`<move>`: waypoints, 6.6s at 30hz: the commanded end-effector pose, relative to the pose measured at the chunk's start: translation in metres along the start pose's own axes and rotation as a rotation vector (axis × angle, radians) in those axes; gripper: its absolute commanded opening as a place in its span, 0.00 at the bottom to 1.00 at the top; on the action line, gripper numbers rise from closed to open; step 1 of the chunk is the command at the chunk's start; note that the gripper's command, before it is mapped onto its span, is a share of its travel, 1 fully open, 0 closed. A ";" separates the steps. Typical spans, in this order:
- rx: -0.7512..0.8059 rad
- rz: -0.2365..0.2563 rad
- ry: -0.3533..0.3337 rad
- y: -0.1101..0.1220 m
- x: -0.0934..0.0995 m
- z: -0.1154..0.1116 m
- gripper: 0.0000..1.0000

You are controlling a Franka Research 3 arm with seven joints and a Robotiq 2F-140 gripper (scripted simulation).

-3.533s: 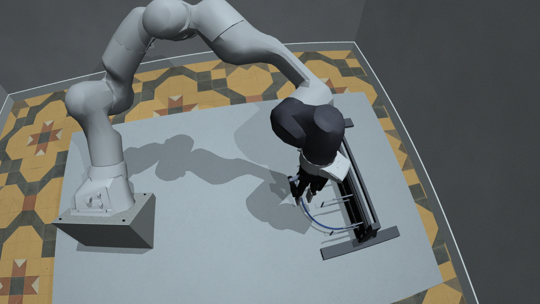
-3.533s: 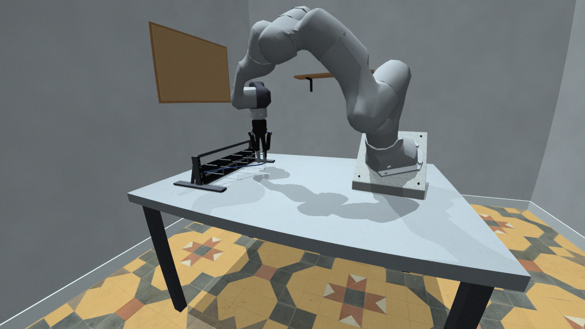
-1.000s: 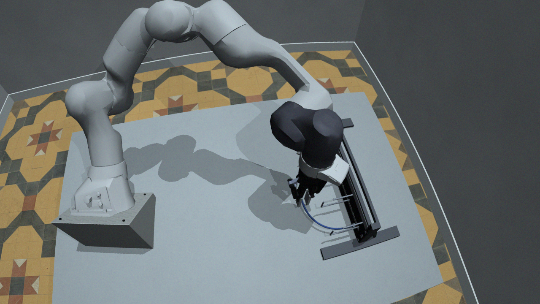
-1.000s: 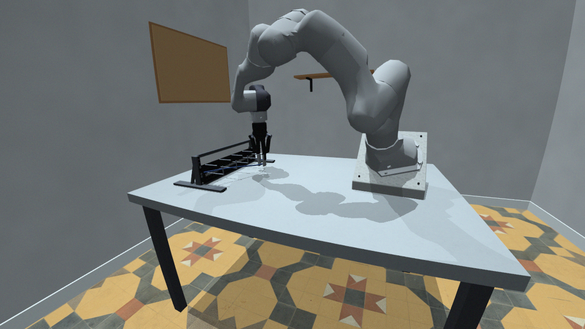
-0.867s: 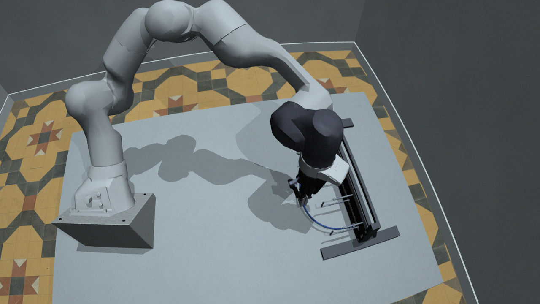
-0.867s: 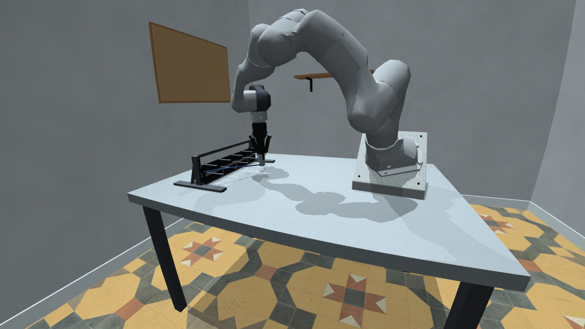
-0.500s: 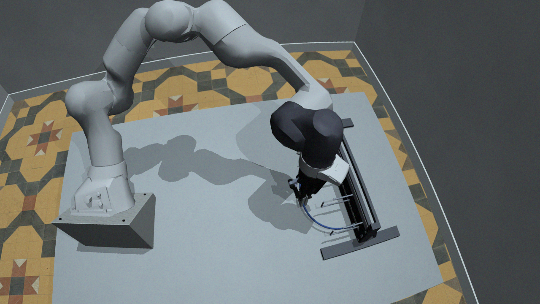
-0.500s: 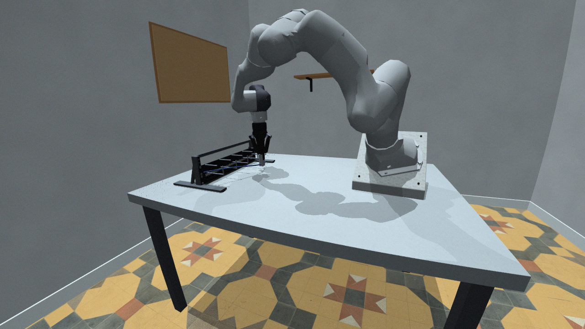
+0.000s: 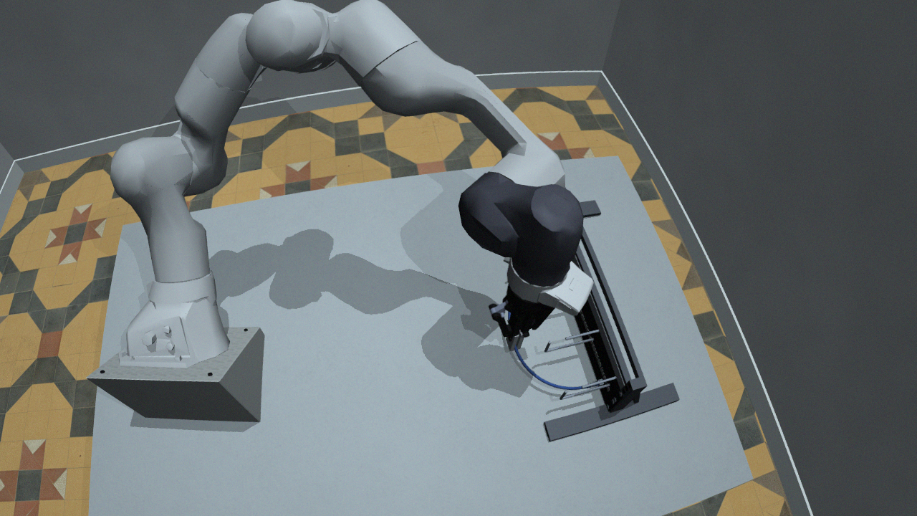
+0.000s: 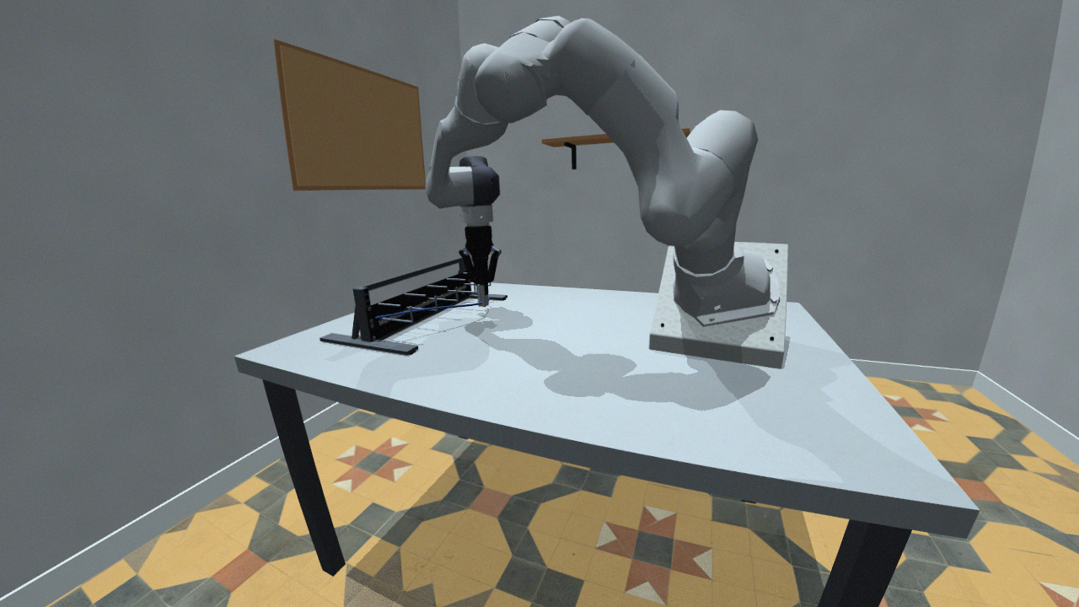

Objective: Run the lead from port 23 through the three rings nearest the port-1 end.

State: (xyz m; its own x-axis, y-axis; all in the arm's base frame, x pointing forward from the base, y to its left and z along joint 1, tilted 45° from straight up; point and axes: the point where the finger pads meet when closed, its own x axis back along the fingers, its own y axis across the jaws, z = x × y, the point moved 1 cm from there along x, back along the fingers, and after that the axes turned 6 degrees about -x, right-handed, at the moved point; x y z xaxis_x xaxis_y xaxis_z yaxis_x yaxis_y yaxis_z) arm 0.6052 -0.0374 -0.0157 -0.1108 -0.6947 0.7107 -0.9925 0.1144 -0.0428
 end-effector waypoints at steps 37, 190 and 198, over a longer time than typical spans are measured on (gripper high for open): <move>0.003 0.000 -0.001 0.000 -0.002 -0.001 0.00; -0.027 0.000 -0.001 -0.065 0.086 -0.017 0.00; -0.027 0.000 -0.001 -0.065 0.086 -0.017 0.00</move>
State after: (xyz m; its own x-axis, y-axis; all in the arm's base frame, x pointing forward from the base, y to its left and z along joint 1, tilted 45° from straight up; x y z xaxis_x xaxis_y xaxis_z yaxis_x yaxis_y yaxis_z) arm 0.6610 -0.0931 0.0590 -0.1123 -0.6947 0.7105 -0.9908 0.1330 -0.0266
